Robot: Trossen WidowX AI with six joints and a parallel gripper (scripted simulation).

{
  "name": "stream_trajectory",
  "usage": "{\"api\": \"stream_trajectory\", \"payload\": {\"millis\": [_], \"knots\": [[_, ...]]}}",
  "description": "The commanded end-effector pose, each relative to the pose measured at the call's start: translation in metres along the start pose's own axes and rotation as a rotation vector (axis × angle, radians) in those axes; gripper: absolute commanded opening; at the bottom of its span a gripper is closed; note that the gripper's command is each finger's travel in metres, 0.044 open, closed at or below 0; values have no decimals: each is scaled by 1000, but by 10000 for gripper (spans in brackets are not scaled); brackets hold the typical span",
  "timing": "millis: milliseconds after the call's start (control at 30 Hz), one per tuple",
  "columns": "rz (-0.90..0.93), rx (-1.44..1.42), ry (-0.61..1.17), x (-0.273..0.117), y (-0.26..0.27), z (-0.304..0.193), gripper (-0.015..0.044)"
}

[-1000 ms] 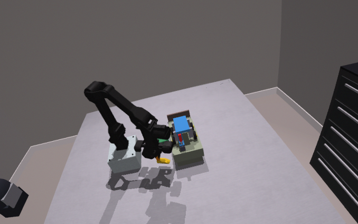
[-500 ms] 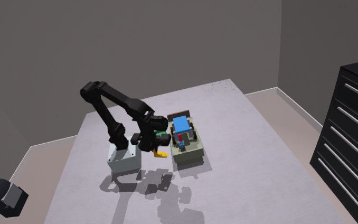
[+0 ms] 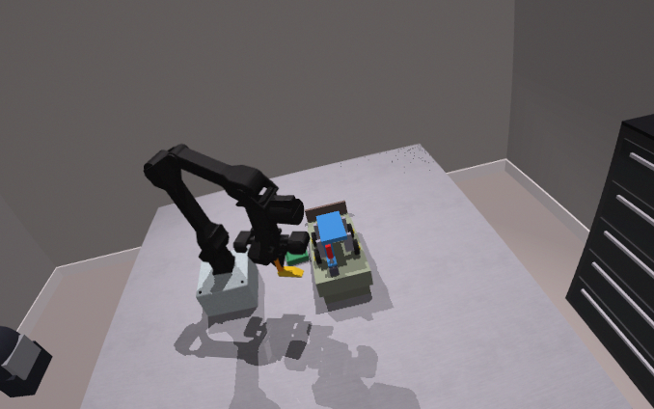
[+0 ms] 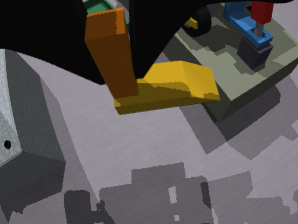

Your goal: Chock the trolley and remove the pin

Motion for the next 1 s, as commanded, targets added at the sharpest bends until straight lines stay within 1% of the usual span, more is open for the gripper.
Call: {"api": "stream_trajectory", "payload": {"millis": [0,267,367,967], "knots": [[6,4,-2,-15,2,0,0],[6,4,-2,-21,3,0,0],[6,-40,-2,-21,3,0,0],[4,-648,-3,-21,3,0,0]]}}
Point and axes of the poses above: the point midway between the two fingers, 35 mm back from their tips, its own x axis out along the fingers, its own y axis across the jaws, z = x × y, the point moved 4 cm from there along -x, back along the fingers, and after that the axes turned 11 degrees about x, right-handed, at the moved point
